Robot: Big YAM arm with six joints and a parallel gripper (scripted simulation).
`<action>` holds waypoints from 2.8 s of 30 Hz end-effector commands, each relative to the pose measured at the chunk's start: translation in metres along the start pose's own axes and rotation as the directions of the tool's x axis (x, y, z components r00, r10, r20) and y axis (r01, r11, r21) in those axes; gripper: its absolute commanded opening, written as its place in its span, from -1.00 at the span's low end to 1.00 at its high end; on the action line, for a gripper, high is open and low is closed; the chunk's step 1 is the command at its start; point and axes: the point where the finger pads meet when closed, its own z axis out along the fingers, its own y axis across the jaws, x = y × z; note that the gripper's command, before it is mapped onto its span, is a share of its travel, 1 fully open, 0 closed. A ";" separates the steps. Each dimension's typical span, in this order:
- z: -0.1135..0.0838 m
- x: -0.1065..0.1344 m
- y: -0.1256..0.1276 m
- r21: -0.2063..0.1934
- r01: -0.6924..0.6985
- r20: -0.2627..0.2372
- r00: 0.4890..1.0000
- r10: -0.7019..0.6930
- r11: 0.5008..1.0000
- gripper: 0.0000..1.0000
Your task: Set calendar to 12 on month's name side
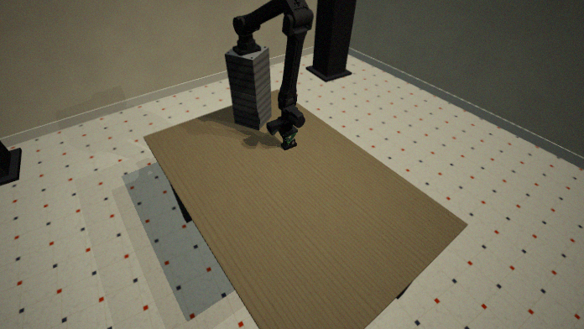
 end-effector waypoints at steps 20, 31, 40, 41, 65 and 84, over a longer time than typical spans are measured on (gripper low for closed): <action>0.000 -0.008 -0.010 0.006 -0.008 0.005 1.000 0.008 1.000 -0.49; 0.000 -0.008 -0.010 0.006 -0.008 0.005 1.000 0.008 1.000 -0.49; 0.000 -0.008 -0.010 0.006 -0.008 0.005 1.000 0.008 1.000 -0.49; 0.000 -0.008 -0.009 0.006 -0.008 0.005 1.000 0.008 1.000 -0.49; -0.001 -0.007 -0.003 0.005 -0.008 0.005 1.000 0.008 1.000 -0.49; 0.004 -0.008 -0.006 0.010 -0.007 0.006 1.000 0.007 1.000 -0.49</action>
